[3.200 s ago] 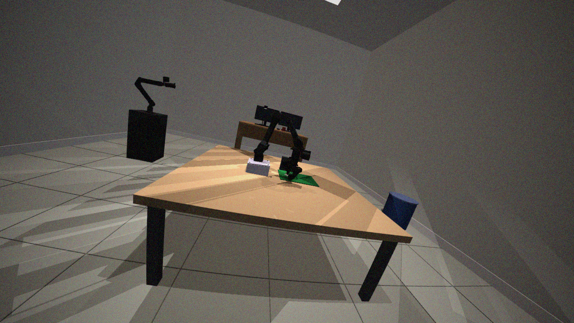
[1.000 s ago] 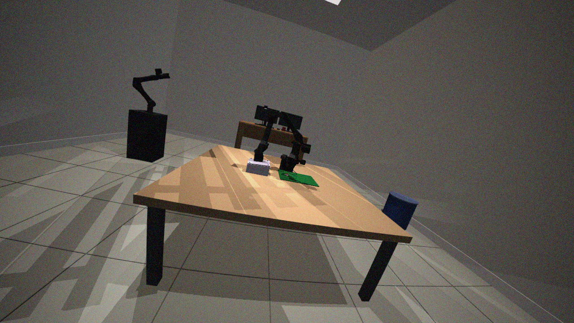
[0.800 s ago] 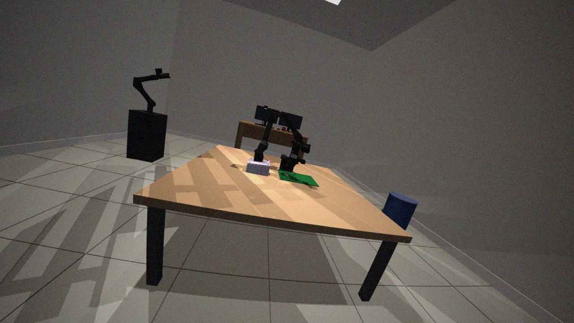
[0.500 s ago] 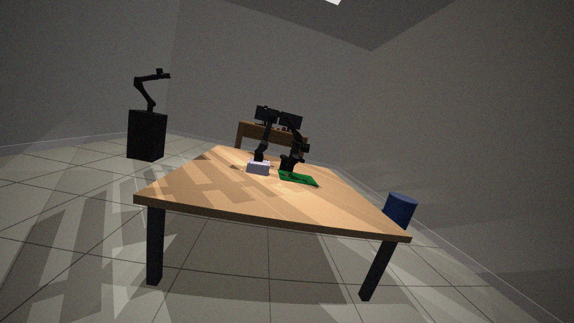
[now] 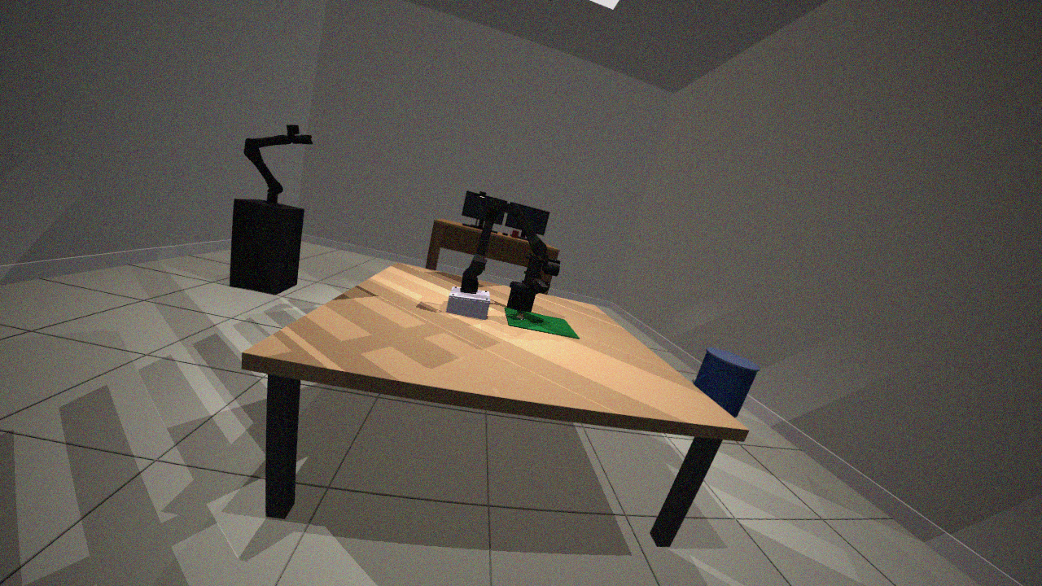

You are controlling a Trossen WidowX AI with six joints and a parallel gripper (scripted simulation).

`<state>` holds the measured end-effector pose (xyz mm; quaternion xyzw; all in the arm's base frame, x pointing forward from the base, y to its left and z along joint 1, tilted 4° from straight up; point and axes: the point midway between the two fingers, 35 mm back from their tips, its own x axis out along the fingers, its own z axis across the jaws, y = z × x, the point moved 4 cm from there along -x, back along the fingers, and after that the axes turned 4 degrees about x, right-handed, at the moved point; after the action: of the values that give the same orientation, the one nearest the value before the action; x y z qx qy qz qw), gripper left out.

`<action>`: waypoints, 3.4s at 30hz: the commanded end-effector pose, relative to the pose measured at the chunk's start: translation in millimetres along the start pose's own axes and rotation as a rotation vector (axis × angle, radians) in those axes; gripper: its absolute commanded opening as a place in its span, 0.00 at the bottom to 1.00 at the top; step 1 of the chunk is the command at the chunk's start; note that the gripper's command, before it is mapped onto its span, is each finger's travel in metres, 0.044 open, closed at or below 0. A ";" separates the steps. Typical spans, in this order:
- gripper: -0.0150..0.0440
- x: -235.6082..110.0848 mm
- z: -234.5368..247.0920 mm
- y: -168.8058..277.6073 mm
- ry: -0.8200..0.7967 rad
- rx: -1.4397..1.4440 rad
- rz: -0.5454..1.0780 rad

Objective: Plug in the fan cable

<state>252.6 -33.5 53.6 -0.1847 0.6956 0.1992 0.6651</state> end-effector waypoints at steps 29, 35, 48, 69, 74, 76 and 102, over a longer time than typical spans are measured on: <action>0.25 -0.5 5.8 1.0 -0.004 -0.191 0.002; 0.25 -0.5 5.8 1.0 -0.004 -0.191 0.002; 0.25 12.2 6.4 0.1 -0.004 -0.190 0.002; 0.25 21.6 4.1 1.8 -0.004 -0.190 0.002; 0.25 21.6 4.8 1.2 -0.004 -0.189 0.002; 0.25 21.6 5.3 0.9 -0.004 -0.189 0.002; 0.25 21.6 5.6 0.7 -0.004 -0.188 0.002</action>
<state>256.5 -30.1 31.4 -0.2448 0.6745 0.2640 0.6446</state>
